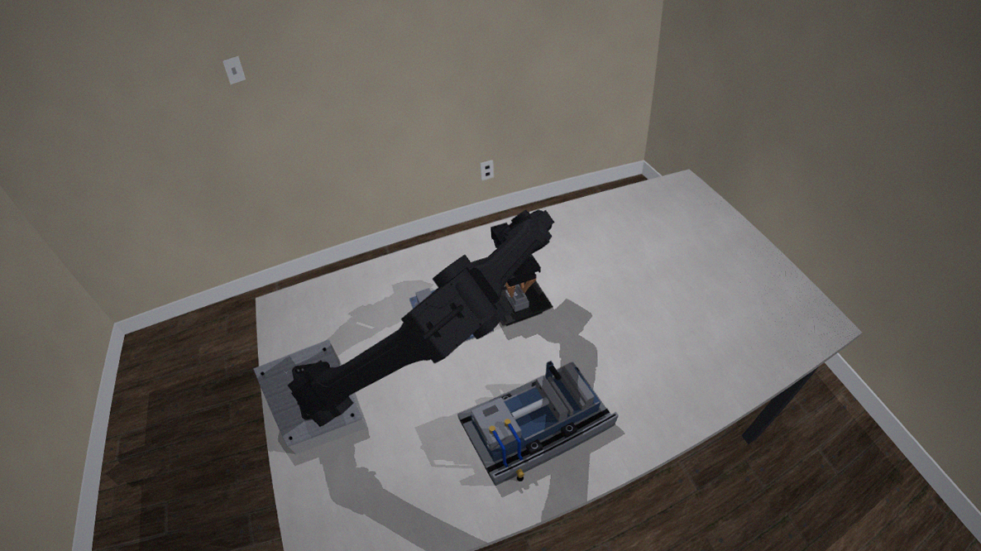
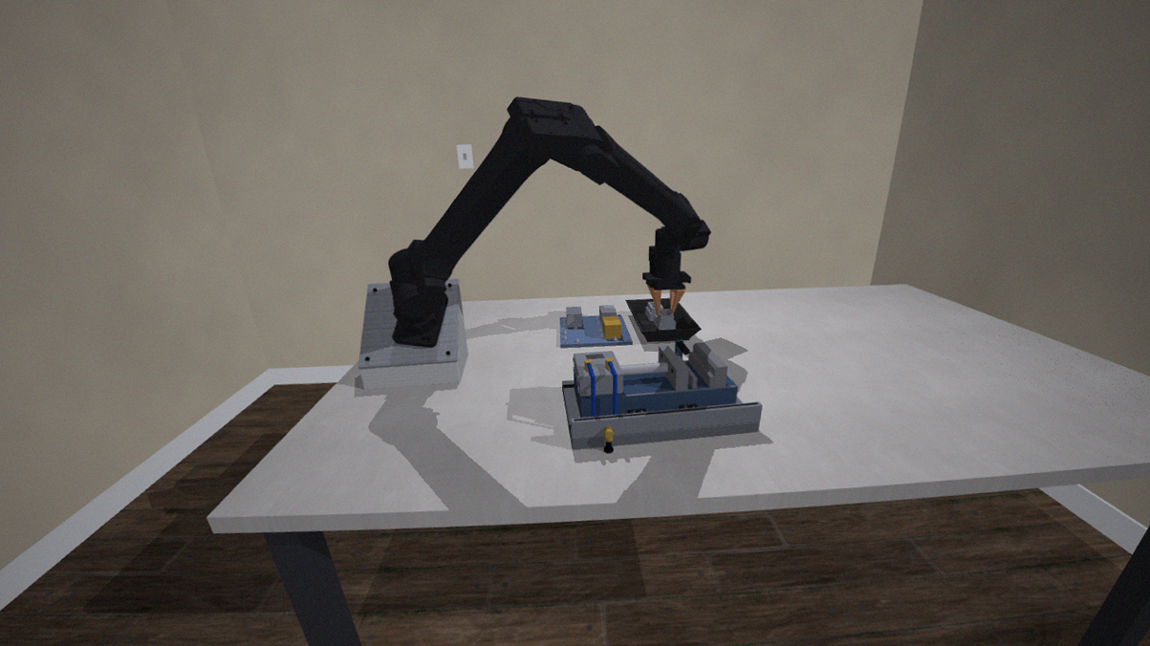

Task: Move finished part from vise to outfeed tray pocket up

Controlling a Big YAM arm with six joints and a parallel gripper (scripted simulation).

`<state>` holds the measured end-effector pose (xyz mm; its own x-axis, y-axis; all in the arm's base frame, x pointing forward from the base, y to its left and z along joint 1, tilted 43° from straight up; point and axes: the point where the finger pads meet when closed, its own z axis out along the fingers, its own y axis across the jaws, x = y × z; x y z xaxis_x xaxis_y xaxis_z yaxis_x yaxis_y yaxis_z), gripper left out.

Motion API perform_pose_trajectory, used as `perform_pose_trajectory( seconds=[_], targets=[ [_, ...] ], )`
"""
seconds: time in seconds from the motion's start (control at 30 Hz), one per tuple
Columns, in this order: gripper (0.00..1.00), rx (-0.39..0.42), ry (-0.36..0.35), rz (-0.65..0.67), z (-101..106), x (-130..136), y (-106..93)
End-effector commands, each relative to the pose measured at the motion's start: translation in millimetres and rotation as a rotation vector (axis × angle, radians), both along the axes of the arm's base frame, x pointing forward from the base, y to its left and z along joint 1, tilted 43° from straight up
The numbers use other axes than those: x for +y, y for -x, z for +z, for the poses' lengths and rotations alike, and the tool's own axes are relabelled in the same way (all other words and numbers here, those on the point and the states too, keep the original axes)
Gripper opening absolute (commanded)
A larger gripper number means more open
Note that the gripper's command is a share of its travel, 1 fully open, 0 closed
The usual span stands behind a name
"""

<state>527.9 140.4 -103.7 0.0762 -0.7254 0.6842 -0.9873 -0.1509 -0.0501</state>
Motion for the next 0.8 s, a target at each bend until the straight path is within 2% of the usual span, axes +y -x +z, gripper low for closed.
perform_pose_trajectory(
  seconds=[0.0,0.77],
  targets=[
    [0.0,-0.013,-0.008,0.006,0.9,2.4,-7.1],
    [0.0,-0.009,-0.007,0.01,-3.7,-0.4,-5.7]
  ],
)
